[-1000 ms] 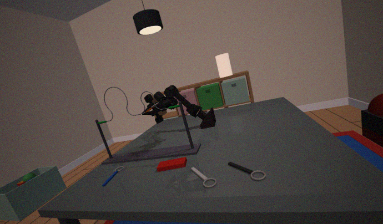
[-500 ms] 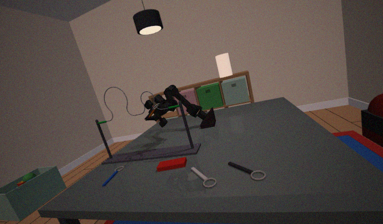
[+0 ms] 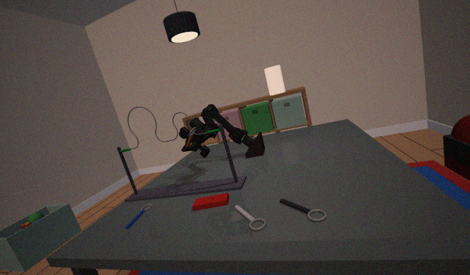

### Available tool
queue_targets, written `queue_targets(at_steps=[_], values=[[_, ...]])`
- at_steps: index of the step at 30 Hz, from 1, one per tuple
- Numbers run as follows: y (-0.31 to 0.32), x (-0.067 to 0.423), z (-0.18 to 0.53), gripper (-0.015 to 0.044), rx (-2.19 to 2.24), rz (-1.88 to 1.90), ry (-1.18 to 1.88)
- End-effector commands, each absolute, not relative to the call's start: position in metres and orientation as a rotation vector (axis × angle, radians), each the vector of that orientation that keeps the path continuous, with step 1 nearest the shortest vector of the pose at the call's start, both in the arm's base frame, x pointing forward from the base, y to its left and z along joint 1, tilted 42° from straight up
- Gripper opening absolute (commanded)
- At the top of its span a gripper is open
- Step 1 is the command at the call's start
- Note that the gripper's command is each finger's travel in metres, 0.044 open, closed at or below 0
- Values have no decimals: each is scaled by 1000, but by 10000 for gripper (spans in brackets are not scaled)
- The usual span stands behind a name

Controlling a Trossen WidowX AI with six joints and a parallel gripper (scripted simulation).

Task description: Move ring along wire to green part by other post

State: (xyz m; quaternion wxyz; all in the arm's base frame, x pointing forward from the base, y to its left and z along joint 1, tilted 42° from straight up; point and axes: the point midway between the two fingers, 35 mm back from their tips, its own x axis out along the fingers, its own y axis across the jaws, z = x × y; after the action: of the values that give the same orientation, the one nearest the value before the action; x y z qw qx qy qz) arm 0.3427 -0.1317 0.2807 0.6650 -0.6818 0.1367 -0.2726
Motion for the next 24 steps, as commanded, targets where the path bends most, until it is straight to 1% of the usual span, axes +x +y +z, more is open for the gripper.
queue_targets(at_steps=[1, 24], values=[[-132, 345, 267, -150, -1486, -598, 327], [-126, 348, 232, -150, -1246, -556, 344]])
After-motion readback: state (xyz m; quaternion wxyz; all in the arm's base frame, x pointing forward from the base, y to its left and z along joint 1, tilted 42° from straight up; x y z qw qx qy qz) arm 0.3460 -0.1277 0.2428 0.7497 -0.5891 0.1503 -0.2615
